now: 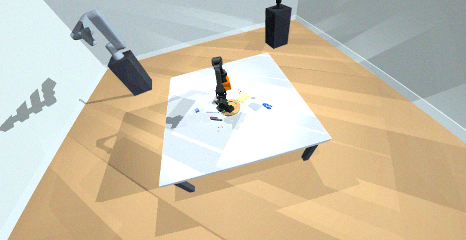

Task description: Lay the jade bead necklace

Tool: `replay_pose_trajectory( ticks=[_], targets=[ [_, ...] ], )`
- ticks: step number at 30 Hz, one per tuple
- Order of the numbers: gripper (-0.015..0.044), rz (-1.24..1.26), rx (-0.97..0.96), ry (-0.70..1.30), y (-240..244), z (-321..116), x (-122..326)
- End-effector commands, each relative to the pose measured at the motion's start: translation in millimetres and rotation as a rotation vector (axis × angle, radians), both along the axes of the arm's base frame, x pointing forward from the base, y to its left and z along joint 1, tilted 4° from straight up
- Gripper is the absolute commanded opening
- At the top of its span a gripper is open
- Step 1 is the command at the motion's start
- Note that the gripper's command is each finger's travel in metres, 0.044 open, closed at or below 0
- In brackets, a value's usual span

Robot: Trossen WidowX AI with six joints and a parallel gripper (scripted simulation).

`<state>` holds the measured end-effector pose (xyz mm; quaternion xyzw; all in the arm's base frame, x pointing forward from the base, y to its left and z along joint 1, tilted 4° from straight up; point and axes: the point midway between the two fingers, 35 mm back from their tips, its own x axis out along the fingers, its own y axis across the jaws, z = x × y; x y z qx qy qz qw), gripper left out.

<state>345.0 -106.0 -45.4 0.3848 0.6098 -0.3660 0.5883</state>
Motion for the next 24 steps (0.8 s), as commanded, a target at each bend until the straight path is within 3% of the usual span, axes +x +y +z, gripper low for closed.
replay_pose_trajectory(
  ticks=[1,15,24],
  targets=[
    [0.0000,-0.005,-0.001,0.007,0.0,-7.3,-0.5],
    [0.0000,-0.005,-0.001,0.007,0.1,-9.8,-0.6],
    [0.0236,0.000,-0.001,-0.003,-0.3,-6.5,1.8]
  ],
)
